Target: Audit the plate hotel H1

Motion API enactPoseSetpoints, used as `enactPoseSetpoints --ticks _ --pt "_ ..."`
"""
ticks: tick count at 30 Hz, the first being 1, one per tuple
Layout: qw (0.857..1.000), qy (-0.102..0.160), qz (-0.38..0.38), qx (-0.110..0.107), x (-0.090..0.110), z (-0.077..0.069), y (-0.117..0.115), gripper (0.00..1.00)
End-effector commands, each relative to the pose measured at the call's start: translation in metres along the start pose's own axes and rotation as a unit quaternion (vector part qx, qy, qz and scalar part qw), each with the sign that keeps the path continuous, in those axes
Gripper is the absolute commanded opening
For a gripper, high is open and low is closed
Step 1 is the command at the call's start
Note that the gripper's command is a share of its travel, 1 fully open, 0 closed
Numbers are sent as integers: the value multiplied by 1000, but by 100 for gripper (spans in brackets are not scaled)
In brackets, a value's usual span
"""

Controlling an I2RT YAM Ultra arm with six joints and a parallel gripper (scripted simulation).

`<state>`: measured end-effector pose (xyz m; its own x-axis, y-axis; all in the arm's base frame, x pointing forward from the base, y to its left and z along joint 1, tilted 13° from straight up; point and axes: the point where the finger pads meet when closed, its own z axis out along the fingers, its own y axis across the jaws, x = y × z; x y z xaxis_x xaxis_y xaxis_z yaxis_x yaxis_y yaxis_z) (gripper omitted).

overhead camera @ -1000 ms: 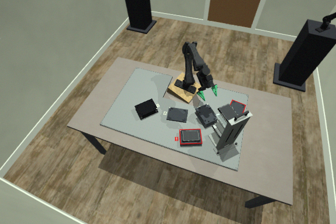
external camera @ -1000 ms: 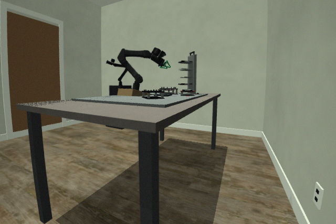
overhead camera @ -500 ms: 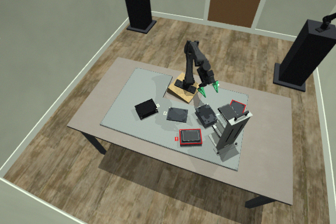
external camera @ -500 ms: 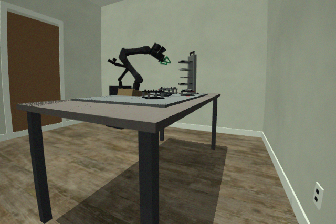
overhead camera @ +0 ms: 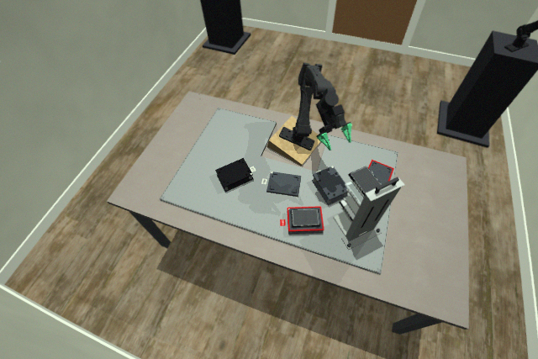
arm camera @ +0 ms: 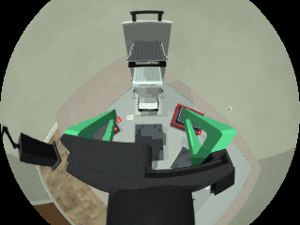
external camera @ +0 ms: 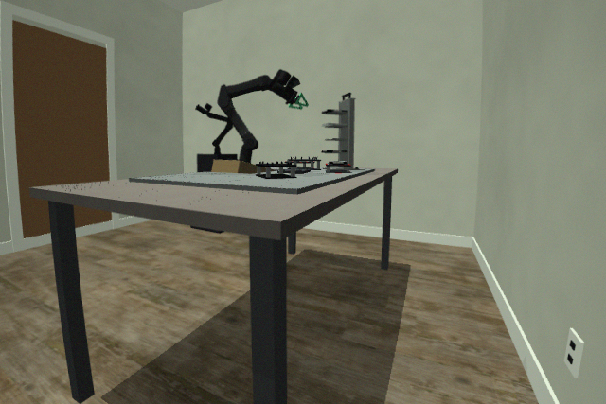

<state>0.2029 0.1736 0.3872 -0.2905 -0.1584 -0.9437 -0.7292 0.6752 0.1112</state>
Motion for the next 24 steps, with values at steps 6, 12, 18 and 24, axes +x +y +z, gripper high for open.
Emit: enactPoseSetpoints --ticks 6,12,18,24 --pt "1000 0 -3 -5 -23 -16 2 100" --pt "1000 -14 -10 -4 -33 -30 7 100" --pt "1000 -8 -5 -8 -8 -12 6 100" --pt "1000 -8 -4 -8 4 -5 6 100"
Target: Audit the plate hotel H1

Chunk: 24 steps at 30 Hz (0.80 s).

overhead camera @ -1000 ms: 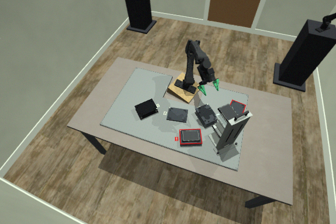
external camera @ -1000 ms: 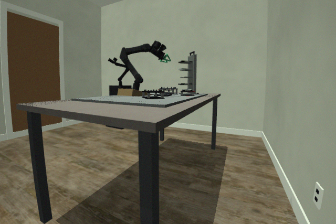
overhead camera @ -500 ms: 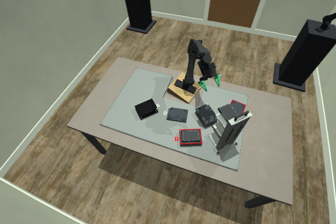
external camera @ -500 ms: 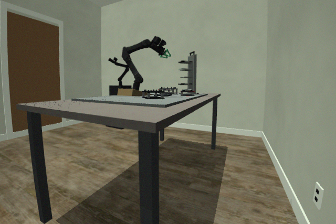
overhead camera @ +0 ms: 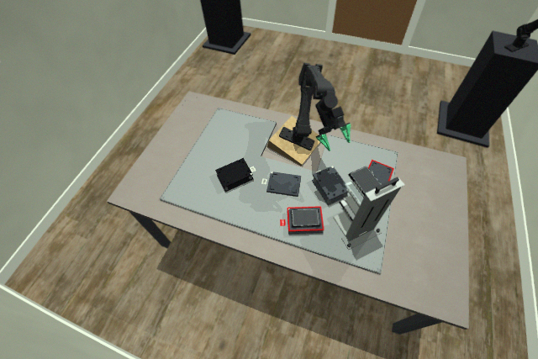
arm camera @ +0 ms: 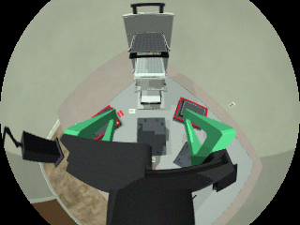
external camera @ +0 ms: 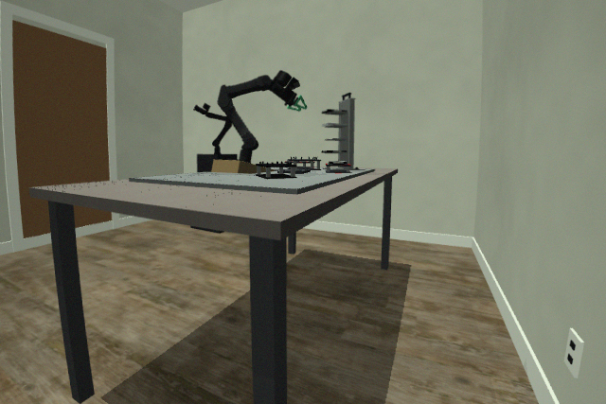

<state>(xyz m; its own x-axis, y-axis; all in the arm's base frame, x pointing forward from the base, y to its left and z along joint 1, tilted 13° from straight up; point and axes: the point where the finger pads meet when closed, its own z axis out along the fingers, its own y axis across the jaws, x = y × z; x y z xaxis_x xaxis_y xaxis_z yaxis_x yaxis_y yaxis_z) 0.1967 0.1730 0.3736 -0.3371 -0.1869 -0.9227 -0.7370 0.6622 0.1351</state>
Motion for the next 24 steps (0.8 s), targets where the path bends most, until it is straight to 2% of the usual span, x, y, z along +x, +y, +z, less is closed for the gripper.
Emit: enactPoseSetpoints --ticks 1,2,4,5,13,15,16,18,24 --pt "999 -36 -14 3 -8 -4 4 100" --pt "999 -36 -13 3 -9 -3 4 100" --pt "999 -48 -18 3 -23 -5 6 100" --pt "999 -39 -15 3 -22 3 3 100" --pt "999 -39 -14 3 -27 12 3 100" --pt "999 -39 -14 3 -27 12 3 100" --pt "998 -56 -20 3 -32 1 8 100" --pt "999 -39 -14 3 -29 16 3 100" --pt "999 -39 -14 3 -32 23 3 100"
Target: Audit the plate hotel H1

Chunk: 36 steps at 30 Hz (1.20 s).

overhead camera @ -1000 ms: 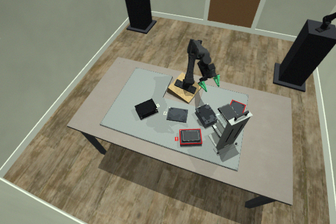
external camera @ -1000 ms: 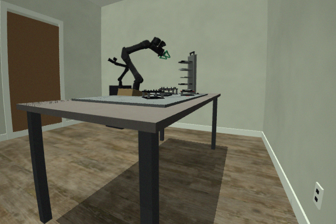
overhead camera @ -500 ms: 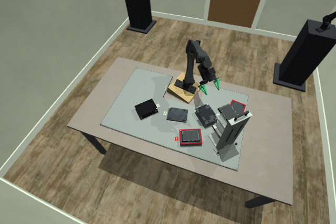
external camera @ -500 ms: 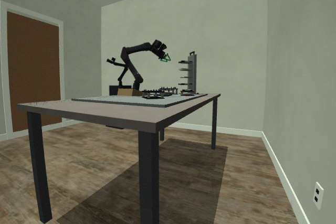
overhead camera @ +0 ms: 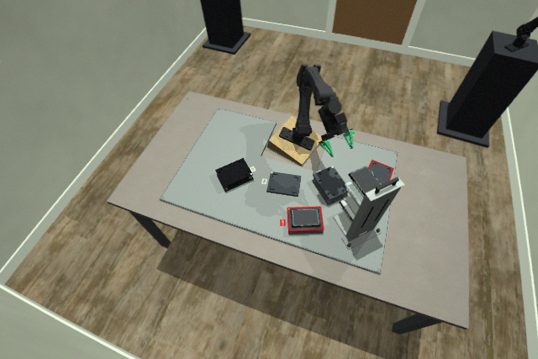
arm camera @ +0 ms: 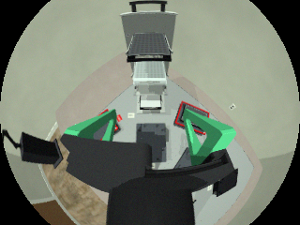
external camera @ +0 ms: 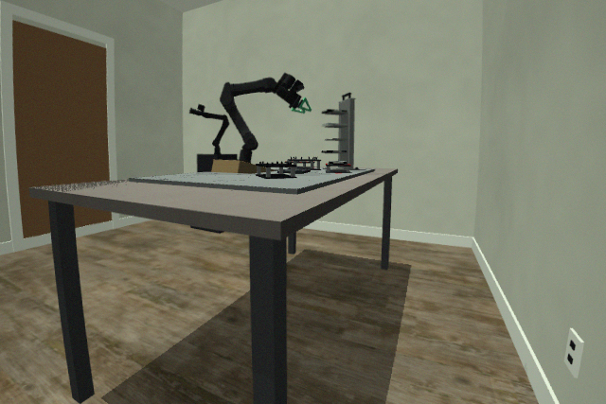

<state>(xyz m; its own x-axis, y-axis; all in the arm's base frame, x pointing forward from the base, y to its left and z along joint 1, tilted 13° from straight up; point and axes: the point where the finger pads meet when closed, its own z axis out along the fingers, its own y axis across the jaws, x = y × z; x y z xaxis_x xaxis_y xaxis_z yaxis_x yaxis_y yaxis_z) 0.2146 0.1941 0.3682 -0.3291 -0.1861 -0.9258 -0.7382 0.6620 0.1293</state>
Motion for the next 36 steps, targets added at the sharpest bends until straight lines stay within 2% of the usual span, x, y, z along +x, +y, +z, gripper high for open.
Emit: enactPoseSetpoints --ticks 1,6,8,9,10,23,25,26,28,36 --pt "999 -36 -11 2 -28 -3 3 100" --pt "999 -36 -11 2 -31 2 3 100" --pt "999 -36 -11 2 -31 2 3 100" --pt "999 -45 -15 2 -35 -3 5 100" --pt "999 -36 -12 2 -32 5 3 100" --pt "999 -37 -11 2 -40 20 4 100" --pt "999 -37 -11 2 -40 20 4 100" --pt "998 -53 -17 1 -47 9 7 100" --pt "999 -37 -11 2 -42 24 4 100" --pt "999 -37 -11 2 -47 33 4 100"
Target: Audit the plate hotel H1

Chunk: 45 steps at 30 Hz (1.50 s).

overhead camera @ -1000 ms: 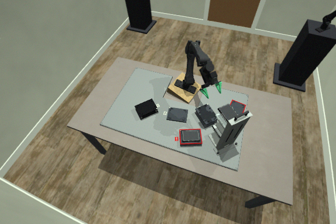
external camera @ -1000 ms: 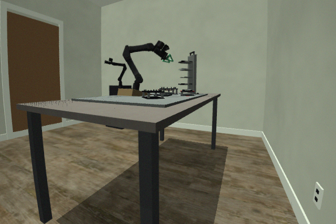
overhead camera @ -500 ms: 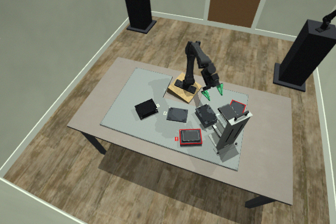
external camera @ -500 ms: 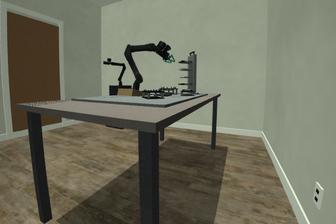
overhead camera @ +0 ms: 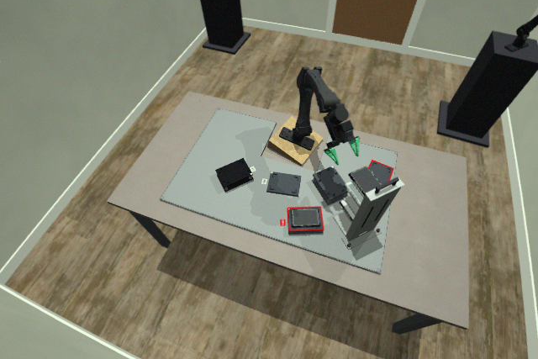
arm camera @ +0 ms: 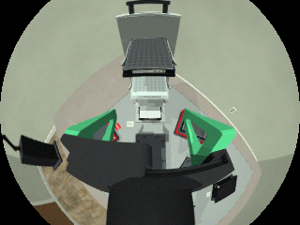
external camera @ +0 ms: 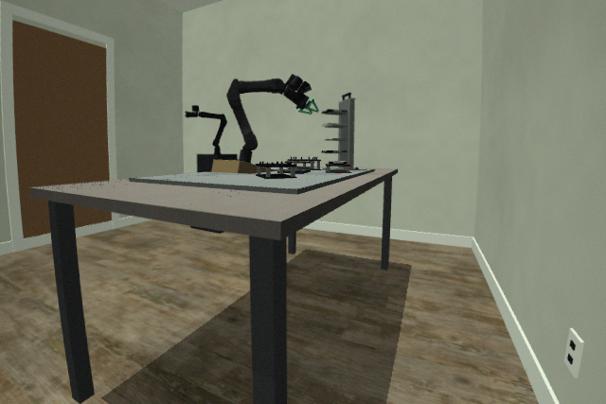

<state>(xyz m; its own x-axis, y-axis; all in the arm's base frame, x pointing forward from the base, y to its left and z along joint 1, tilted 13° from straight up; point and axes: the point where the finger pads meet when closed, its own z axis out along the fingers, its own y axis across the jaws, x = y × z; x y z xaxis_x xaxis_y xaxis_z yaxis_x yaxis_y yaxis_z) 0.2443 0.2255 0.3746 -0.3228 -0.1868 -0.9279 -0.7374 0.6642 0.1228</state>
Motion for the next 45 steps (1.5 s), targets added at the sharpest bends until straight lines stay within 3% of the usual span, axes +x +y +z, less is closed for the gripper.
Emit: enactPoseSetpoints --ticks 1,6,7,9,21,23,24,26,38,40,41,43,45 --pt "999 -37 -9 0 -27 -4 4 100" --pt "999 -35 -8 0 -28 0 4 100" --pt "999 -52 -13 -1 -35 -11 7 100" --pt "999 -35 -8 0 -30 4 4 100" --pt "999 -36 -8 0 -37 18 4 100" --pt "999 -36 -8 0 -37 18 4 100" --pt "998 -53 -12 0 -45 5 7 100" --pt "999 -36 -8 0 -39 22 4 100" --pt "999 -36 -8 0 -46 36 5 100" --pt "999 -36 -8 0 -46 36 5 100" --pt "998 -54 -11 1 -55 23 6 100" --pt "999 -36 -8 0 -48 40 5 100" --pt "999 -36 -8 0 -49 42 5 100"
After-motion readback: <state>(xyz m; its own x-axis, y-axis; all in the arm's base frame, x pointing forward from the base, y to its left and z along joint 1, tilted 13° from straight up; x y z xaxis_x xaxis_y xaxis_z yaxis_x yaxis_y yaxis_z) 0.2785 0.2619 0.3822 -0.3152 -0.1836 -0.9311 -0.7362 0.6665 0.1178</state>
